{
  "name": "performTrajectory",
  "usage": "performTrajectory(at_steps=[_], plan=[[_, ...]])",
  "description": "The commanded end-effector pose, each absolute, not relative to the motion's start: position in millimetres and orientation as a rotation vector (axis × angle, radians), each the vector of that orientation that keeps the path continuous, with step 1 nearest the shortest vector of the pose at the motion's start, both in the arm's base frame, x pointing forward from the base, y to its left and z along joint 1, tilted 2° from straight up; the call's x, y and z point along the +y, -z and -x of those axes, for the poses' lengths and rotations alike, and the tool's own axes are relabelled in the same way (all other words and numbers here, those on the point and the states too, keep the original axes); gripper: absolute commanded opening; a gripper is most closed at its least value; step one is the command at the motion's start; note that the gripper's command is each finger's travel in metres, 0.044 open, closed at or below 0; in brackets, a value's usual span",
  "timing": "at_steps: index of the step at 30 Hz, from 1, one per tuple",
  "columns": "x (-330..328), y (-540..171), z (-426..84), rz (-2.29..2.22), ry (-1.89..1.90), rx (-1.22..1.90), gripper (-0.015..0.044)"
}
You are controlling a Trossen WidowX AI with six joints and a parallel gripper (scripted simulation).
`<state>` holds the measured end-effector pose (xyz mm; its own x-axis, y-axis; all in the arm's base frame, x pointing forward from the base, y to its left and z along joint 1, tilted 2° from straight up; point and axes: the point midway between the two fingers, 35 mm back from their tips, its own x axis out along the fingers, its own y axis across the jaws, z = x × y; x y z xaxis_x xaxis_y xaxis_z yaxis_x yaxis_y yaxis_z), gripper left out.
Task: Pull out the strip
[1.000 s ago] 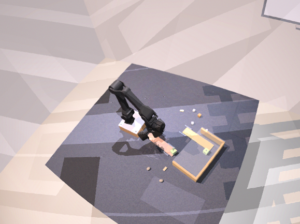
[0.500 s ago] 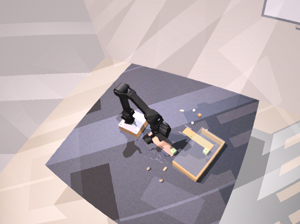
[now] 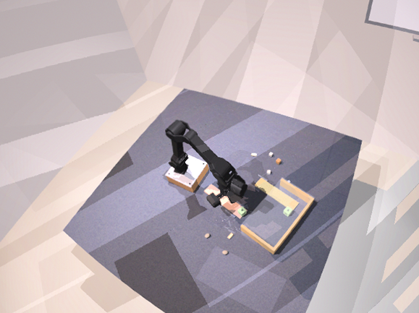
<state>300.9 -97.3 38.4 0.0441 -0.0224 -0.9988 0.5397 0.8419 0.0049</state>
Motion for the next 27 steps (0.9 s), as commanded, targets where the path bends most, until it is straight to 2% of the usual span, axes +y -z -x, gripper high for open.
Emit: performTrajectory(at_steps=[1, 25, 27], plan=[[-103, -43, -315, -0.433, 0.445, 1.467, 0.0440], [-128, -62, -381, -0.433, 0.445, 1.462, 0.0440], [-128, -60, -381, -0.433, 0.445, 1.462, 0.0387]])
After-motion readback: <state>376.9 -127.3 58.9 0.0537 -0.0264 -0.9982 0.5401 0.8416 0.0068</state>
